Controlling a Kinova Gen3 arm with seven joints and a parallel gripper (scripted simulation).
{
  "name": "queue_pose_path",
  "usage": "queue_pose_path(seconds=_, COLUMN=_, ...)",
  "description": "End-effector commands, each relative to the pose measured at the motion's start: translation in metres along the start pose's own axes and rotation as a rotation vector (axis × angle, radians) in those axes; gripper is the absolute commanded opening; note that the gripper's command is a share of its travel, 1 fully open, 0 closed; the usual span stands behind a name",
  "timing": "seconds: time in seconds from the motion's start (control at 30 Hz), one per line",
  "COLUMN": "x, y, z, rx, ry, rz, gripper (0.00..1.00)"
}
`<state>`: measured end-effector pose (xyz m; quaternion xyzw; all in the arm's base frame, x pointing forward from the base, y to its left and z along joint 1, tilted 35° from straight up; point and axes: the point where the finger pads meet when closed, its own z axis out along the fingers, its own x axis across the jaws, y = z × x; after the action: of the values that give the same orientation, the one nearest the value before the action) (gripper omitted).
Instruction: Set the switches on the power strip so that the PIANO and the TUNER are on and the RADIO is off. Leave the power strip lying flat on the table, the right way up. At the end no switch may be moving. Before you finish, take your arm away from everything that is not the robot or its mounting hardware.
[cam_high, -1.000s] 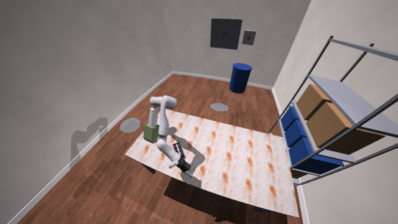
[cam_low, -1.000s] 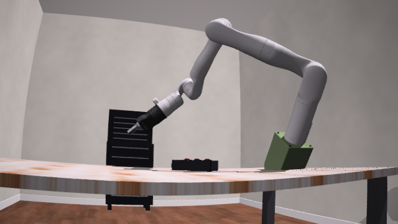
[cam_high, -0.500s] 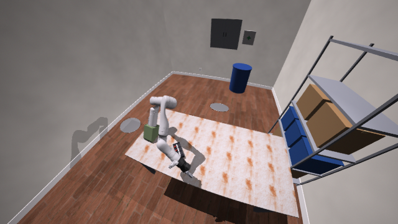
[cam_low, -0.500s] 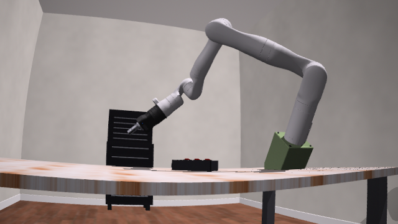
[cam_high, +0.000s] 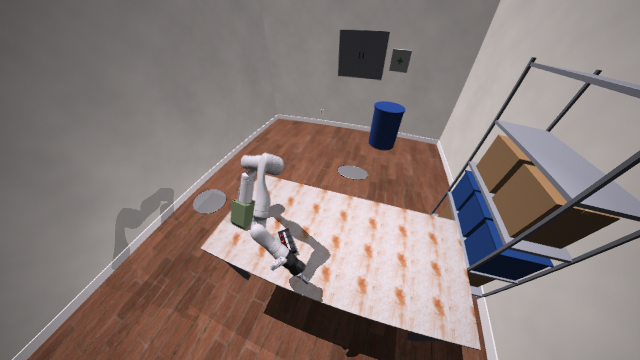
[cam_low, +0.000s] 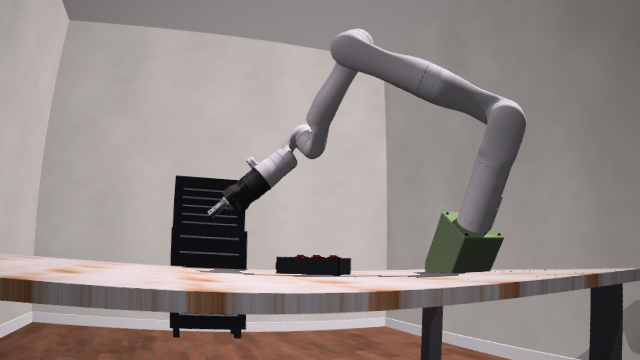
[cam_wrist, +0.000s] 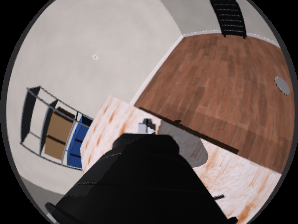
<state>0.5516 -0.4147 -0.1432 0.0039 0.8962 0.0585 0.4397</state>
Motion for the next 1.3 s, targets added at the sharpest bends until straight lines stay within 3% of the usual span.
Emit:
queue_pose_path(seconds=0.0, x=0.001, y=-0.001, z=-0.006, rx=-0.012, ry=0.003, rz=-0.024, gripper=0.00)
queue_pose_path(seconds=0.3, x=0.014, y=0.016, z=-0.023, rx=-0.111, ry=0.032, rz=-0.156, gripper=0.00)
queue_pose_path(seconds=0.53, x=0.031, y=0.042, z=-0.050, rx=-0.269, ry=0.076, rz=-0.382, gripper=0.00)
queue_pose_path(seconds=0.73, x=0.051, y=0.072, z=-0.081, rx=-0.457, ry=0.127, rz=-0.650, gripper=0.00)
queue_pose_path(seconds=0.8, x=0.051, y=0.072, z=-0.081, rx=-0.457, ry=0.127, rz=-0.650, gripper=0.00)
queue_pose_path(seconds=1.27, x=0.102, y=0.152, z=-0.163, rx=-0.945, ry=0.260, rz=-1.341, gripper=0.00)
